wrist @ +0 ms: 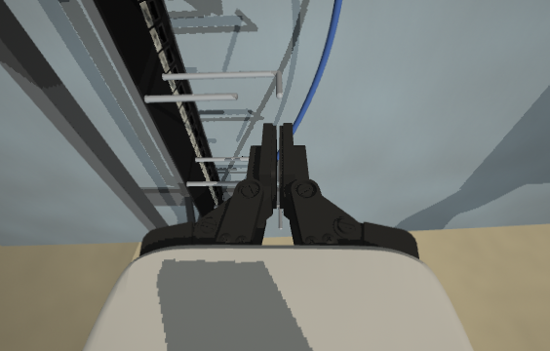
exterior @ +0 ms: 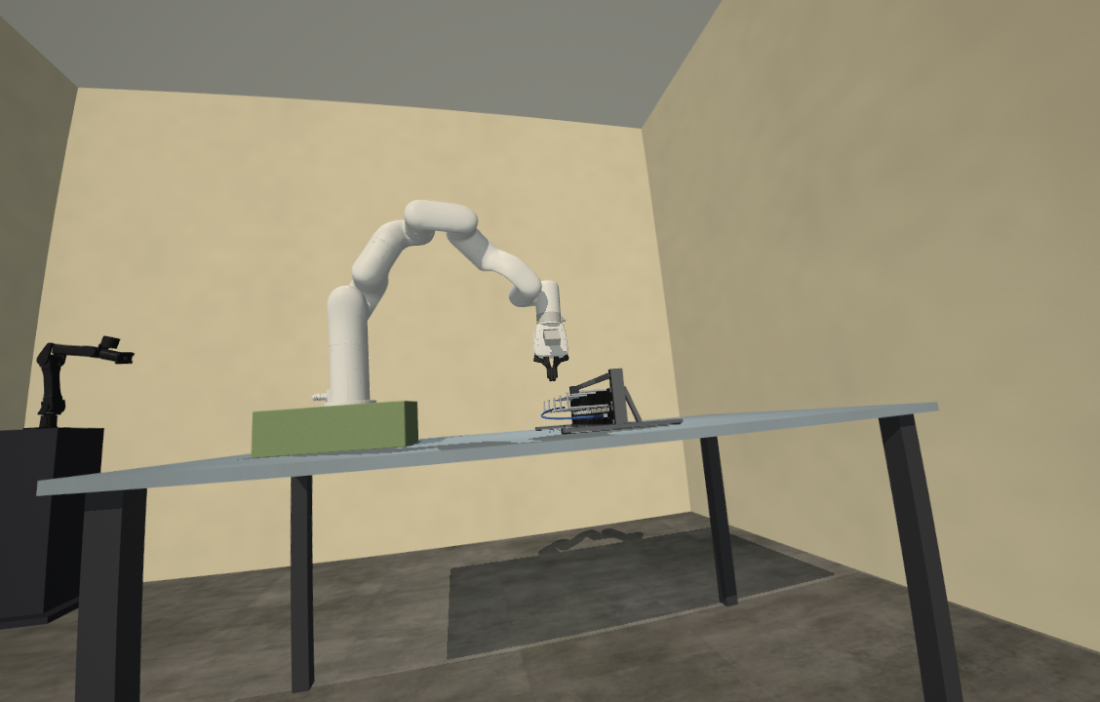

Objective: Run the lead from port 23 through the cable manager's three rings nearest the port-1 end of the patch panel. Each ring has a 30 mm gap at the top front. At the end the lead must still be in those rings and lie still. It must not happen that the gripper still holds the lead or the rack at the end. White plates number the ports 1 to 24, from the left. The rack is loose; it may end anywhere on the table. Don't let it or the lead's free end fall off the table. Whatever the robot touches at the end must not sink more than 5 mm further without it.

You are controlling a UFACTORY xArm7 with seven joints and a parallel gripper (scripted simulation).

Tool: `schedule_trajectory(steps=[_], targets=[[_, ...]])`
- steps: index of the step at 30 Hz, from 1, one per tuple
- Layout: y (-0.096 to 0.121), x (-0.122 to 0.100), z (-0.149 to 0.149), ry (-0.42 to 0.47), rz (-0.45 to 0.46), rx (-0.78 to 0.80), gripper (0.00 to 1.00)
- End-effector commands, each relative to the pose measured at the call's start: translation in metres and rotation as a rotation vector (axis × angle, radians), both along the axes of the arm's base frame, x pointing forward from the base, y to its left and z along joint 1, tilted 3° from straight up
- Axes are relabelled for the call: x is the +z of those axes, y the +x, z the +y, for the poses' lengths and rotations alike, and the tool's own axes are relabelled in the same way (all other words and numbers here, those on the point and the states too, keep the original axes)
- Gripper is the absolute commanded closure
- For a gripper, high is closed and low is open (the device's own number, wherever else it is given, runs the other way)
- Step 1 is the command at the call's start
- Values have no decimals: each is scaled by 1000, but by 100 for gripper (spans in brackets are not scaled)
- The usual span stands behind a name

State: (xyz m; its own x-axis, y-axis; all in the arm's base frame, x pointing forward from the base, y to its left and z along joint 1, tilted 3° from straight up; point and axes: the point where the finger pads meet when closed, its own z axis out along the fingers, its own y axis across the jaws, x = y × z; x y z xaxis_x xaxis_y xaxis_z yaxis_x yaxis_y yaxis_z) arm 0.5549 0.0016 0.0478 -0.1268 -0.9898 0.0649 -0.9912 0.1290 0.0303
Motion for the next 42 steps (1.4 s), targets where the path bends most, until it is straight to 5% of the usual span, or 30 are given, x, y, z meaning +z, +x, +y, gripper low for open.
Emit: schedule_trajectory(steps=[1, 8, 9, 42], targets=[[-27, 5, -30, 6, -18, 4, 100], [-55, 5, -54, 8, -18, 2, 100], [-55, 5, -54, 8, -18, 2, 67], [-55, 5, -54, 8, -18, 2, 67]])
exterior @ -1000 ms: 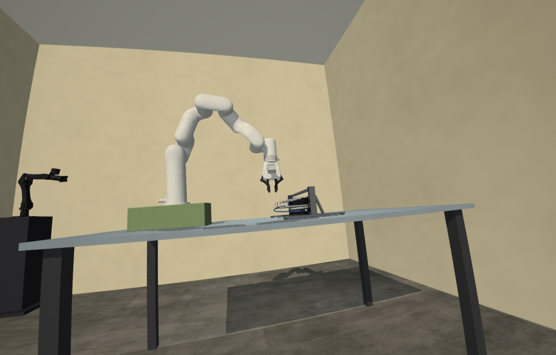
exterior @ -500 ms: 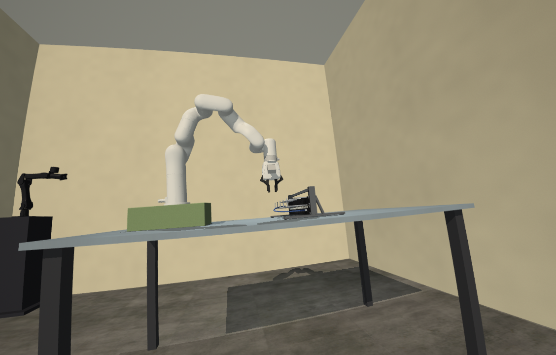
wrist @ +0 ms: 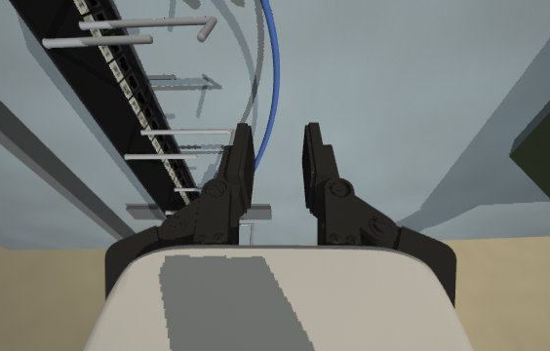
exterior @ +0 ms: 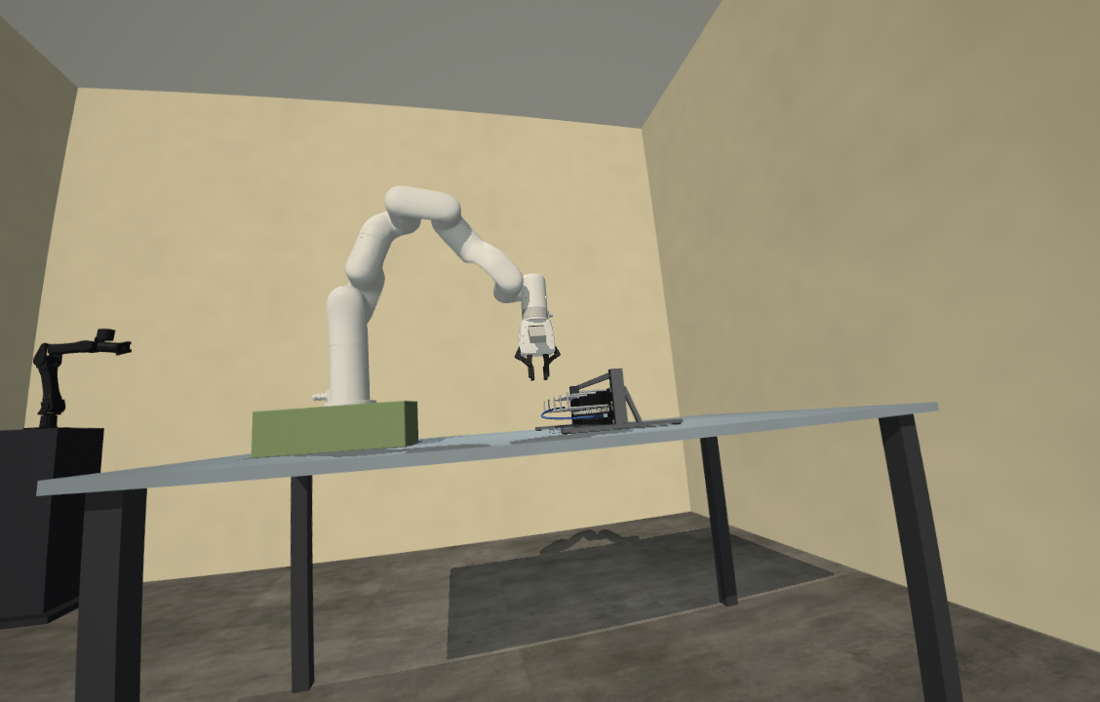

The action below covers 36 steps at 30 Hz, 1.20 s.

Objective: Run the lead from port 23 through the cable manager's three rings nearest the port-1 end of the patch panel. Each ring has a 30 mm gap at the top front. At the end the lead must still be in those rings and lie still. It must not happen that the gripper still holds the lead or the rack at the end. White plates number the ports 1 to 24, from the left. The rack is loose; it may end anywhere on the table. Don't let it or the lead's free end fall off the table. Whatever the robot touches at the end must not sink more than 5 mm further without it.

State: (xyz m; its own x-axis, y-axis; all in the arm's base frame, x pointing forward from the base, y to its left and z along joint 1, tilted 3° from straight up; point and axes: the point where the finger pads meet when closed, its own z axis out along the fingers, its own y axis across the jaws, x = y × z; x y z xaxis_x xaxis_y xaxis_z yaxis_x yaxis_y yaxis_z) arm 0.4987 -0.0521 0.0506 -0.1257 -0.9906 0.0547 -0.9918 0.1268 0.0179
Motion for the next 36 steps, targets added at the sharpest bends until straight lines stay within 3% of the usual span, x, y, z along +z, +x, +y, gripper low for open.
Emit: schedule_trajectory(steps=[1, 16, 36], targets=[[2, 2, 0, 0, -5, 0, 67], [2, -6, 0, 0, -5, 0, 67], [1, -53, -3, 0, -5, 0, 67]])
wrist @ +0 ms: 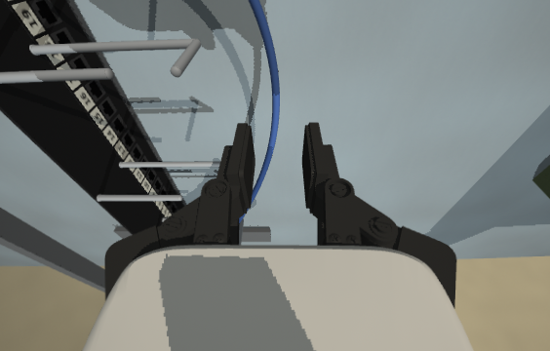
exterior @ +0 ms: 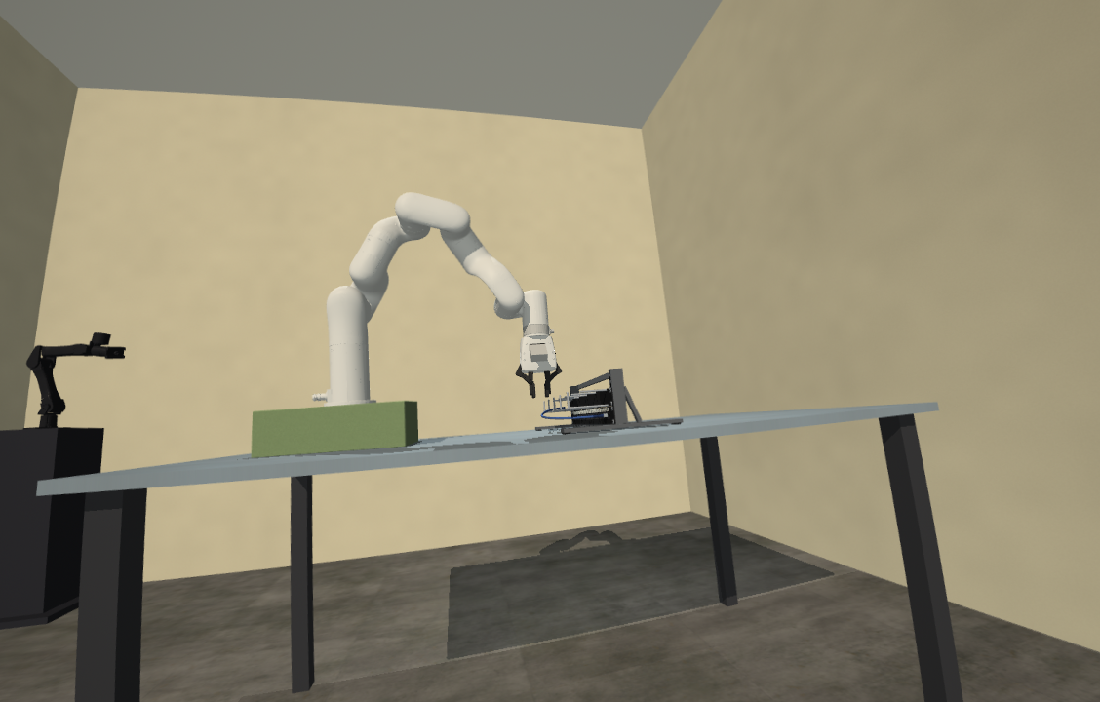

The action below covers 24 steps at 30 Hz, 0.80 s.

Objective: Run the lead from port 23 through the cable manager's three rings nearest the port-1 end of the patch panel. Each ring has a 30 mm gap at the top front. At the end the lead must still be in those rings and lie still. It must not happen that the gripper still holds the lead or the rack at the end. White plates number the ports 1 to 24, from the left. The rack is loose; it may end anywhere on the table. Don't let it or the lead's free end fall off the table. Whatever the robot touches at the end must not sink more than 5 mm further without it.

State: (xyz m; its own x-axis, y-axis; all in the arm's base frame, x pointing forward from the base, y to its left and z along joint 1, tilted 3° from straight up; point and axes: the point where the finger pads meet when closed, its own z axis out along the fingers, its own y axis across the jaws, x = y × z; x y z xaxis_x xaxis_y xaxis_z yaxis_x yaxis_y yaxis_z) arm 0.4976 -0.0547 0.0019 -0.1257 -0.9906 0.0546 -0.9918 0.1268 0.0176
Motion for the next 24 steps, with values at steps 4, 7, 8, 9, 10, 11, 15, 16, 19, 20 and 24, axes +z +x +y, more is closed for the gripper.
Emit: schedule_trajectory(steps=[4, 7, 8, 9, 10, 11, 15, 16, 19, 20, 24], targets=[[2, -16, -1, 0, -4, 0, 67], [1, -24, -1, 0, -4, 0, 67], [1, -26, -2, 0, -4, 0, 67], [1, -26, -2, 0, -4, 0, 67], [1, -26, -2, 0, -4, 0, 67], [1, -29, -2, 0, -4, 0, 67], [1, -36, -2, 0, -4, 0, 67], [1, -38, -2, 0, -4, 0, 67], [1, -42, -2, 0, -4, 0, 67], [1, -43, -2, 0, -4, 0, 67], [1, -45, -2, 0, -4, 0, 67]])
